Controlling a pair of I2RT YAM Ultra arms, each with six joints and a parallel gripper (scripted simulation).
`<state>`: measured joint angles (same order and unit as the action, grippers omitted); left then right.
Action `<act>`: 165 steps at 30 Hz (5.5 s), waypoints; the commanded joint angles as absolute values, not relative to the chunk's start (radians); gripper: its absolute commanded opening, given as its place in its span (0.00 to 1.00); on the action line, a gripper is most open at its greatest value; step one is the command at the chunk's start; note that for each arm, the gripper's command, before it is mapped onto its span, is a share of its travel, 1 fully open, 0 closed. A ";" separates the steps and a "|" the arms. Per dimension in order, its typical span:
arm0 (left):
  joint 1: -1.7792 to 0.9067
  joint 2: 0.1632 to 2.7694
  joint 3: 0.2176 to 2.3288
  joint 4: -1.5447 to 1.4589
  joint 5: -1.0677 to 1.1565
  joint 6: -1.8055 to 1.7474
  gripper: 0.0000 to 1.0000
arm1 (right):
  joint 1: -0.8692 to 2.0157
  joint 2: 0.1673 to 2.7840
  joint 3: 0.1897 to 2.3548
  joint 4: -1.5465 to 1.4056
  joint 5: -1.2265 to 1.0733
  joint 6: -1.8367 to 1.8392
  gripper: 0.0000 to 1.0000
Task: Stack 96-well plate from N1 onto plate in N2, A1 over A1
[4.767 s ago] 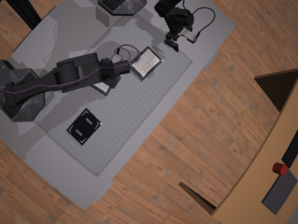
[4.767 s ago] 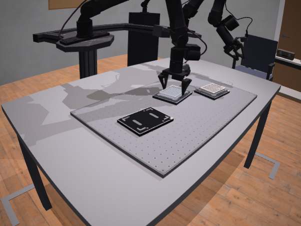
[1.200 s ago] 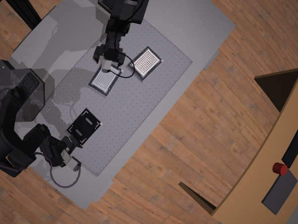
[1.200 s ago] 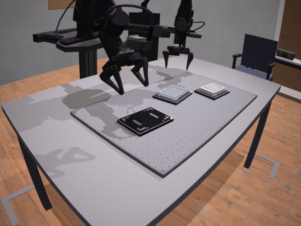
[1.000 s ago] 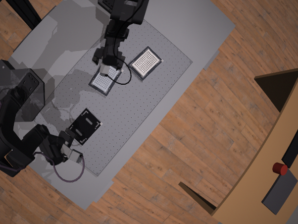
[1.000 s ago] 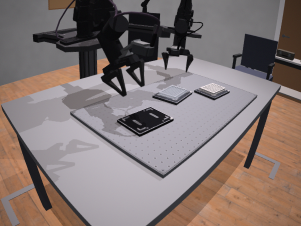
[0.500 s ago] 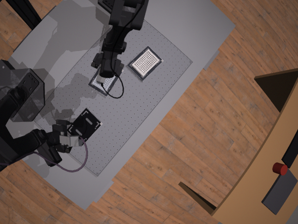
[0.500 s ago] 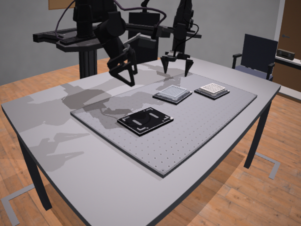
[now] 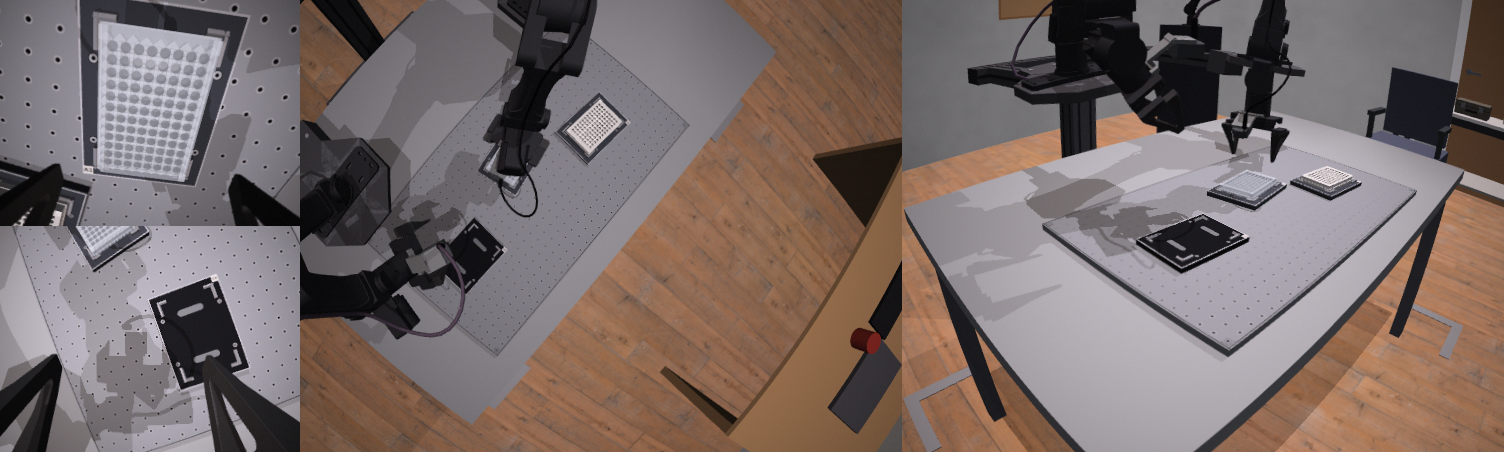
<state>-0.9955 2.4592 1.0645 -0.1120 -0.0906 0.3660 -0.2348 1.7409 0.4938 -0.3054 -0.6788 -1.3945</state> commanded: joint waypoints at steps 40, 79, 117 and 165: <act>-1.013 2.610 1.281 -0.246 -0.104 0.402 1.00 | -0.284 1.614 0.694 -1.101 -0.989 -2.094 1.00; -0.997 2.710 1.317 -0.211 -0.104 0.419 1.00 | -0.279 1.624 0.684 -1.102 -0.989 -2.094 1.00; -1.009 2.528 1.235 -0.297 -0.098 0.409 1.00 | -0.279 1.624 0.684 -1.102 -0.989 -2.094 1.00; -0.986 2.716 1.333 -0.184 -0.100 0.427 1.00 | -0.279 1.624 0.684 -1.102 -0.989 -2.094 1.00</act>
